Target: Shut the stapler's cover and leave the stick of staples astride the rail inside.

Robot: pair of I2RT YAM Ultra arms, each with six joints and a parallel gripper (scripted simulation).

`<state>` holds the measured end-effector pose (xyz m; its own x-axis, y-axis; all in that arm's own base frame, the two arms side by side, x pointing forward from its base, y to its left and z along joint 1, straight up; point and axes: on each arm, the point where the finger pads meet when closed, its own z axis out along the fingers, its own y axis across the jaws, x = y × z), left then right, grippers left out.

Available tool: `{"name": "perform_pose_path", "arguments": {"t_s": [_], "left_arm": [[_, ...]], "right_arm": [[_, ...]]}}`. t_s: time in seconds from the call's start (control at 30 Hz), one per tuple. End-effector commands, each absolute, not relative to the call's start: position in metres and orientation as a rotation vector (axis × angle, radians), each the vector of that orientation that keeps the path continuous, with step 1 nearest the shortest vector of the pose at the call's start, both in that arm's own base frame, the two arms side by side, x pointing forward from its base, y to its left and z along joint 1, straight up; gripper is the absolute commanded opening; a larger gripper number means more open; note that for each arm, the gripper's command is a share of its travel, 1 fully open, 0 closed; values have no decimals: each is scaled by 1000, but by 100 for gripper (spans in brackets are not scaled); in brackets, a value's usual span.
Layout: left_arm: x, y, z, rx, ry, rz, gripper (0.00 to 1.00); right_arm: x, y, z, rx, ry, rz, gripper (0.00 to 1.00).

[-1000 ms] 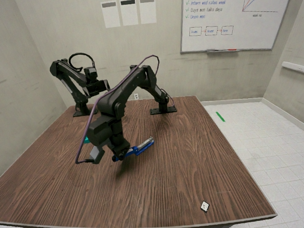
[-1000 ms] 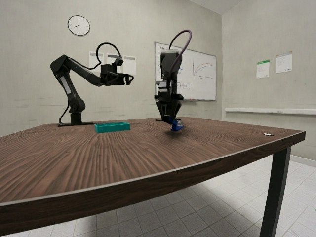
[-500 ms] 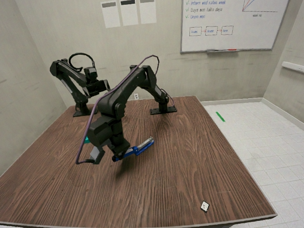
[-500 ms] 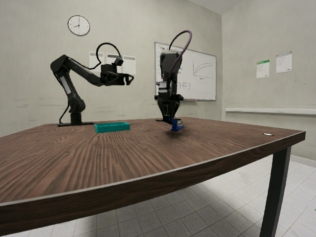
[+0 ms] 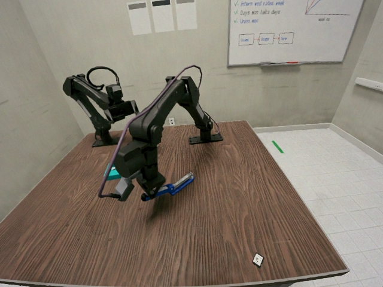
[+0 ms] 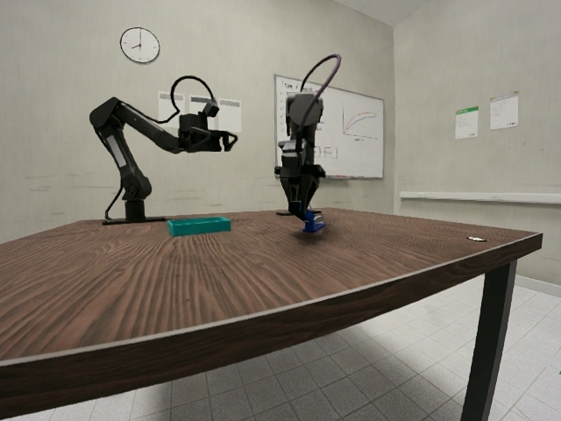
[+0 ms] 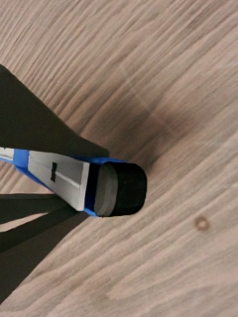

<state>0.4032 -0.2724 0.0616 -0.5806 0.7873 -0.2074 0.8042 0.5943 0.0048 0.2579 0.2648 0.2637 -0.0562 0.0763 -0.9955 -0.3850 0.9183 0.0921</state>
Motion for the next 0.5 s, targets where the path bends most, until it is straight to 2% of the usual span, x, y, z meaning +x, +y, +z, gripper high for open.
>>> {"name": "perform_pose_path", "arguments": {"t_s": [0.0, 0.47], "left_arm": [[408, -272, 76, 1289, 2561, -189, 0], [404, -267, 88, 1220, 2429, -279, 0]], "right_arm": [[259, 268, 278, -216, 1564, 401, 100], [259, 268, 278, -216, 1564, 401, 100]]}}
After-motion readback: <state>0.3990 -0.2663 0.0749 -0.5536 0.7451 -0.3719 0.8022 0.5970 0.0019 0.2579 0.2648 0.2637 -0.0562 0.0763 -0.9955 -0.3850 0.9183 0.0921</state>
